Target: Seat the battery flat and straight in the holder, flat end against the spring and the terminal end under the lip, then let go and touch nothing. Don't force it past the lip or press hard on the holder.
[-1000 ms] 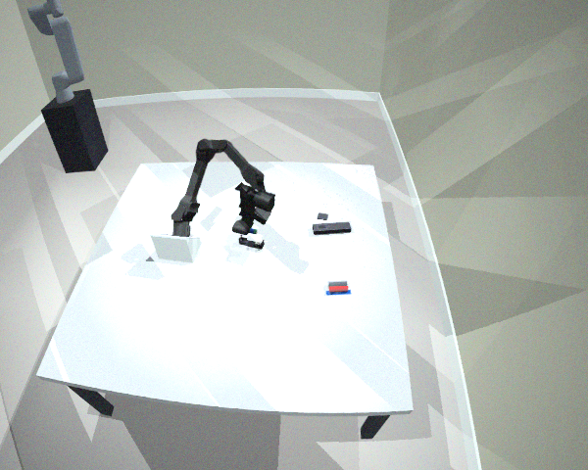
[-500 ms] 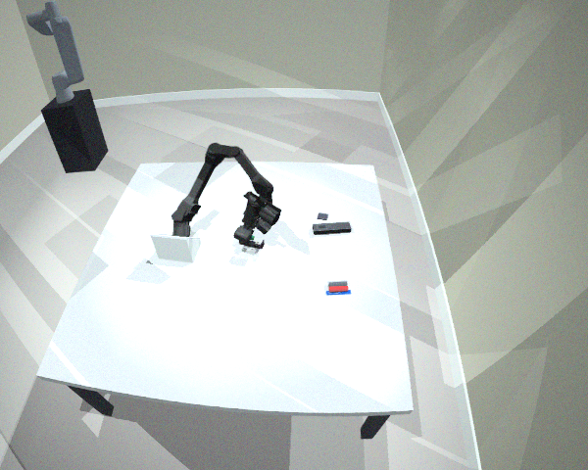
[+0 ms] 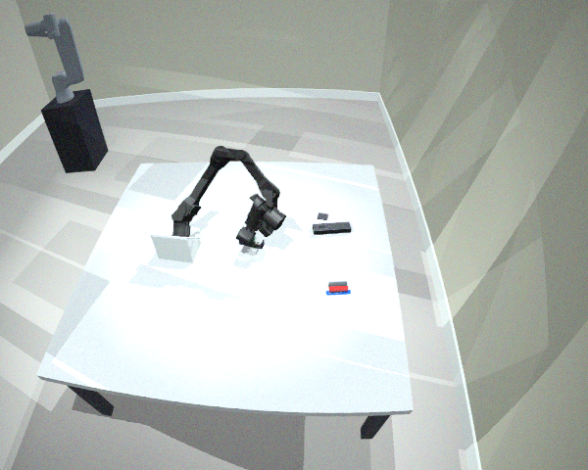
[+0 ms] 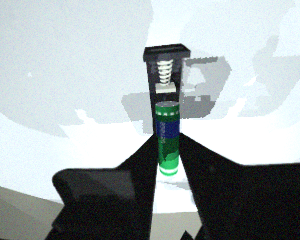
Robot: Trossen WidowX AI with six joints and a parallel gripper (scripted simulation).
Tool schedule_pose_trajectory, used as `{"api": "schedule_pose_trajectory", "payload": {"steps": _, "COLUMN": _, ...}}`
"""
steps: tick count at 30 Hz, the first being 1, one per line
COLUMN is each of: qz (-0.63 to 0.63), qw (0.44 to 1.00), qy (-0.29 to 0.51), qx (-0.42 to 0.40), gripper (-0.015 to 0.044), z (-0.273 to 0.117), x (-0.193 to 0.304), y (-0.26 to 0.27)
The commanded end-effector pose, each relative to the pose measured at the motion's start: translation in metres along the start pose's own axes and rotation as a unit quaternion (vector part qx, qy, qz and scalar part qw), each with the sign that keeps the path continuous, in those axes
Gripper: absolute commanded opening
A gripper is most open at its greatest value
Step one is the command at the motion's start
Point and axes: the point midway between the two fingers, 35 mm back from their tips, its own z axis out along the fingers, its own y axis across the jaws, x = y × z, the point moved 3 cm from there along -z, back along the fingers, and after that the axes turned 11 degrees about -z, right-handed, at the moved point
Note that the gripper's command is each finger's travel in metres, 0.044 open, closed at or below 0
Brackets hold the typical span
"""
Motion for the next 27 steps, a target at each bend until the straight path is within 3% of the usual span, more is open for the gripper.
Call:
{"api": "schedule_pose_trajectory", "payload": {"steps": 1, "qz": -0.003, "qw": 1.0, "qy": 0.014, "qx": -0.001, "gripper": 0.0059, "z": 0.0, "x": -0.003, "y": 0.0}}
{"api": "schedule_pose_trajectory", "payload": {"steps": 27, "qz": -0.005, "qw": 0.997, "qy": 0.079, "qx": -0.015, "gripper": 0.0059, "z": 0.007, "x": -0.018, "y": -0.003}}
